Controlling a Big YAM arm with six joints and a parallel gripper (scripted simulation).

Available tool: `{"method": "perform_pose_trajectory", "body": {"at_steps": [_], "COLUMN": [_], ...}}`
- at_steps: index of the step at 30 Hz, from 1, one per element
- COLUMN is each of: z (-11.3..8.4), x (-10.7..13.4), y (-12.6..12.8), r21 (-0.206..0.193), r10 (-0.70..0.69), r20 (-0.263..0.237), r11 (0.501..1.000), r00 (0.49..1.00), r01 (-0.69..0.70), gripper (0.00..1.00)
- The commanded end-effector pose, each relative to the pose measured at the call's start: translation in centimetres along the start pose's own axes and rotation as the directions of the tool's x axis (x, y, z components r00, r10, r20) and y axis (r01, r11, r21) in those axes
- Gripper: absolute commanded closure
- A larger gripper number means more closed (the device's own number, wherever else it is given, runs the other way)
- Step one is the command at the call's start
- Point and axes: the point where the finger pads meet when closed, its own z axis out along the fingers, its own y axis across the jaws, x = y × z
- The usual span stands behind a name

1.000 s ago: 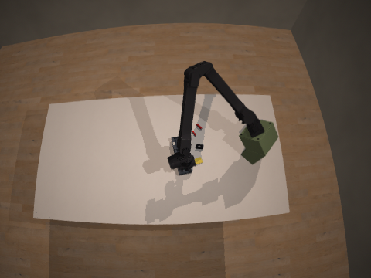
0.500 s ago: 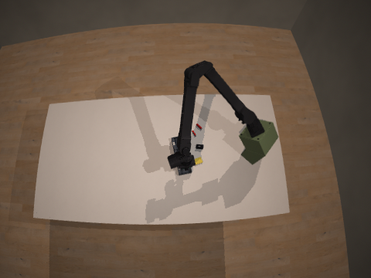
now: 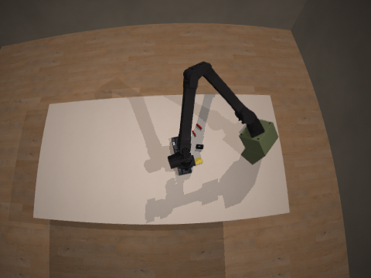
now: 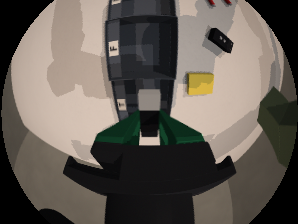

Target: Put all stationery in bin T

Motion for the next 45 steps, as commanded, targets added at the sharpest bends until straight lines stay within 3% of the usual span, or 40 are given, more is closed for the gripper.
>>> {"method": "perform_pose_trajectory", "body": {"at_steps": [1, 22, 36, 37, 45], "z": [1.0, 4.8, 4.8, 3.9, 3.9], "x": [-0.4, -0.5, -0.5, 0.0, 0.0], "y": [0.9, 0.8, 0.8, 0.9, 1.0], "r21": [-0.008, -0.007, -0.005, -0.015, -0.015], "r10": [0.006, 0.005, 0.004, 0.001, 0.001], "r20": [0.005, 0.005, 0.008, 0.001, 0.001], "r11": [1.0, 1.0, 1.0, 1.0, 1.0], "r00": [1.0, 1.0, 1.0, 1.0, 1.0], "r01": [-0.006, -0.005, -0.003, -0.001, -0.001], "gripper": [0.82, 0.82, 0.82, 0.71, 0.71]}}
